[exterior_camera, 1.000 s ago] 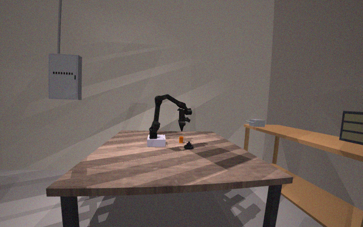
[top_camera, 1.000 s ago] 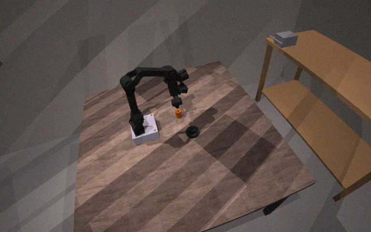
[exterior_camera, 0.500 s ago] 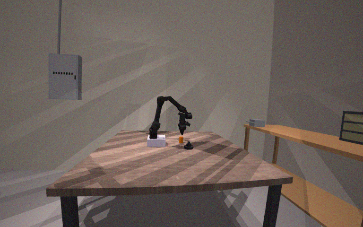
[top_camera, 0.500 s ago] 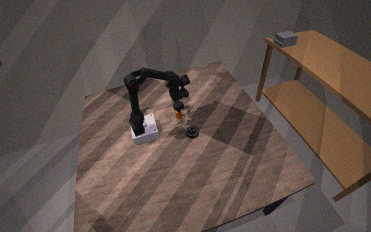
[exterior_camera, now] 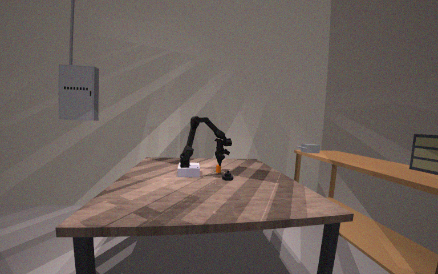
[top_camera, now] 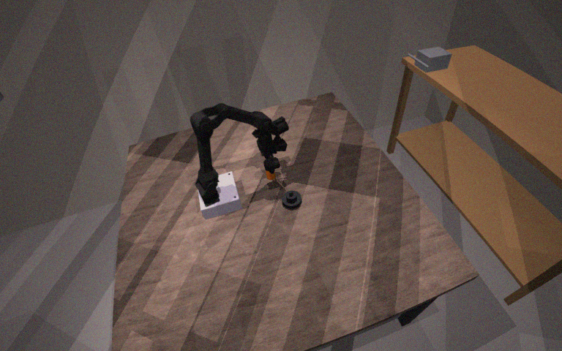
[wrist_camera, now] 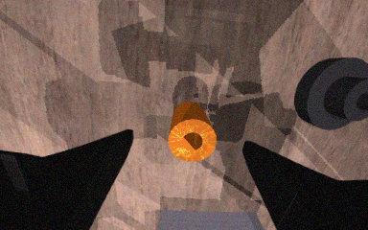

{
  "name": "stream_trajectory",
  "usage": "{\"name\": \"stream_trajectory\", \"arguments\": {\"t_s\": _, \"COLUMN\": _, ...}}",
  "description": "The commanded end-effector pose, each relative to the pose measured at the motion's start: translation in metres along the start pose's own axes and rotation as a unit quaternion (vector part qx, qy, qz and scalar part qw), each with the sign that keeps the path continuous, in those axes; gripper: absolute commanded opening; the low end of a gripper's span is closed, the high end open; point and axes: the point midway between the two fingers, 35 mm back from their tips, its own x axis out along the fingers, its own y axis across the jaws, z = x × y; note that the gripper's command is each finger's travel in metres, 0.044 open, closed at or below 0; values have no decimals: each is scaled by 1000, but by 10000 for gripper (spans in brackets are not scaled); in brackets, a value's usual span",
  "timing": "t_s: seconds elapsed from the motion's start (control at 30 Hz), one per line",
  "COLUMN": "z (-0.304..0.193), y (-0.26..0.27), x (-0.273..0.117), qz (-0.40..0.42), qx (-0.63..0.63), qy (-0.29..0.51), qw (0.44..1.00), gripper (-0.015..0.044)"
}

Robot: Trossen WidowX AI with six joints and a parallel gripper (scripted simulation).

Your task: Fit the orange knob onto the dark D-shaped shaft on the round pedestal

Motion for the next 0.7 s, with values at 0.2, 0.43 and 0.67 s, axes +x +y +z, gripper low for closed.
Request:
{"name": "stream_trajectory", "arguments": {"t_s": 0.2, "z": -2, "y": -1, "x": 19, "qz": -4, "qx": -2, "qy": 5, "qw": 1000, "gripper": 440}}
{"name": "stream_trajectory", "arguments": {"t_s": 0.43, "z": -2, "y": -2, "x": 30, "qz": -4, "qx": -2, "qy": 5, "qw": 1000, "gripper": 440}}
{"name": "stream_trajectory", "arguments": {"t_s": 0.67, "z": -2, "y": -2, "x": 41, "qz": -4, "qx": -2, "qy": 5, "qw": 1000, "gripper": 440}}
